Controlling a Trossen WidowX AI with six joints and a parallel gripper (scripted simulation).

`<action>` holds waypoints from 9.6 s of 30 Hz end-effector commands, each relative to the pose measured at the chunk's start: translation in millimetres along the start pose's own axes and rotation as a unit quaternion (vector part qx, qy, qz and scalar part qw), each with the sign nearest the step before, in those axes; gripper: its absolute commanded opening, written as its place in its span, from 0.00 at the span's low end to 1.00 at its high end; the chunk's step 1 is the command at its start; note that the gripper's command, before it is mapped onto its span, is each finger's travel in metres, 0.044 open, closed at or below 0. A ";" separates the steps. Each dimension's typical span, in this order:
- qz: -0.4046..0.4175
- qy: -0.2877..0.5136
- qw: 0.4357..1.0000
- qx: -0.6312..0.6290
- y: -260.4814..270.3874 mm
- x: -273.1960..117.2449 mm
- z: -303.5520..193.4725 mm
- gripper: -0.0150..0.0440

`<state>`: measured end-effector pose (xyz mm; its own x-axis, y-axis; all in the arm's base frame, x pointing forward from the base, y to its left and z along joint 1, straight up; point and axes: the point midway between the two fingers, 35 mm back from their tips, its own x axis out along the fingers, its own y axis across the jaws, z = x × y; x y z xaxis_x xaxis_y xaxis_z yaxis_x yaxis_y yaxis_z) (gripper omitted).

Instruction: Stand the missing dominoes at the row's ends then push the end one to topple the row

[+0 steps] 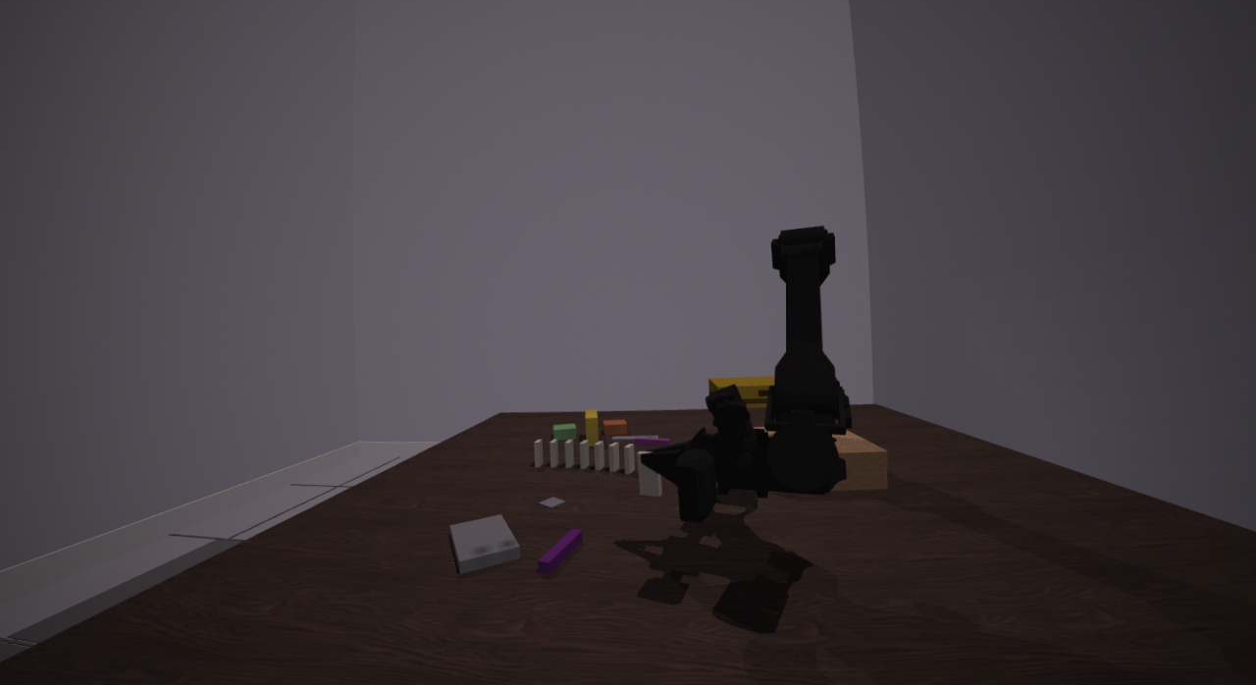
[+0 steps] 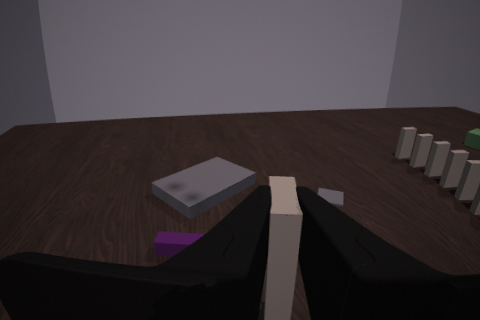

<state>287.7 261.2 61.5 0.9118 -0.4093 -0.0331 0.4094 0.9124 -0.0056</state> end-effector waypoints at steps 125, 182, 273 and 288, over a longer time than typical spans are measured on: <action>0.493 0.481 0.521 -0.504 -16.0 35.5 26.0 1.00; 0.493 0.481 0.521 -0.504 -11.4 38.2 -43.5 0.44; 0.000 0.686 0.728 0.006 -259.0 144.1 -49.3 0.97; 0.003 0.686 0.728 0.006 -259.3 136.6 80.1 1.00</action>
<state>315.5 -32.9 128.9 0.0528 -0.0077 -0.9986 0.4116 0.9113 0.0148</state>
